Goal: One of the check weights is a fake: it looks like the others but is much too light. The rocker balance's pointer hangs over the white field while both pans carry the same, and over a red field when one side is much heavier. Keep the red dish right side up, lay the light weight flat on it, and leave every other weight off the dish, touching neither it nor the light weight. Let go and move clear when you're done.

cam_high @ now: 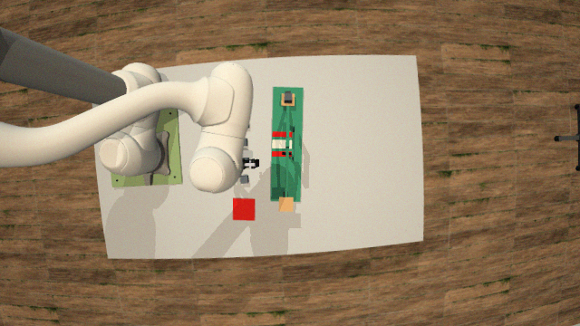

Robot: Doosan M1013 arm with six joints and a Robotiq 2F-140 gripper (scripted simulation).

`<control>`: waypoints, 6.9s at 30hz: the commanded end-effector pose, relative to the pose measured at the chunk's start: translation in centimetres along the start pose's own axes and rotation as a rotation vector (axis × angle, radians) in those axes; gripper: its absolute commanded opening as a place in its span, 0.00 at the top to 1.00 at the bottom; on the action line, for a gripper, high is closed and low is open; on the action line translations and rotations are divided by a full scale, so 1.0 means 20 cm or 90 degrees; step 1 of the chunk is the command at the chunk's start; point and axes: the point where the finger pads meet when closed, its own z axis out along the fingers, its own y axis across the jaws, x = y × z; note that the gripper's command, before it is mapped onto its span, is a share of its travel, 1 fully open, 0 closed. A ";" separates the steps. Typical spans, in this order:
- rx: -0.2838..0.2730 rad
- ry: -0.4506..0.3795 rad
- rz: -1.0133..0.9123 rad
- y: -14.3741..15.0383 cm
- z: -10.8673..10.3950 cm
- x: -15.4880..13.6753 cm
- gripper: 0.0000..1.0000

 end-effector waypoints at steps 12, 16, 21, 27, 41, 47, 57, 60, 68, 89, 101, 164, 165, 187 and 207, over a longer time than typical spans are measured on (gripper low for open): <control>0.000 0.000 0.000 0.00 0.00 0.00 0.65; 0.000 0.000 0.000 0.00 0.00 0.00 0.65; 0.000 0.000 0.000 0.00 0.00 0.00 0.65; 0.000 0.000 0.000 0.00 0.00 0.00 0.65; 0.000 0.000 0.000 0.00 0.02 0.00 0.65; 0.000 0.000 0.000 0.00 0.05 0.00 0.65; 0.000 0.000 0.000 0.00 0.11 0.00 0.65; 0.000 0.000 0.000 0.00 0.14 0.00 0.65; 0.000 0.000 0.000 0.00 0.18 0.00 0.65; 0.000 0.000 0.000 0.00 0.26 0.00 0.65; 0.000 0.000 0.000 0.00 0.26 0.00 0.65; 0.000 0.000 0.000 0.00 0.44 0.00 0.65; 0.000 0.000 0.000 0.00 0.44 0.00 0.65; 0.000 0.000 0.000 0.00 0.44 0.00 0.65; 0.000 0.000 0.000 0.00 0.44 0.00 0.76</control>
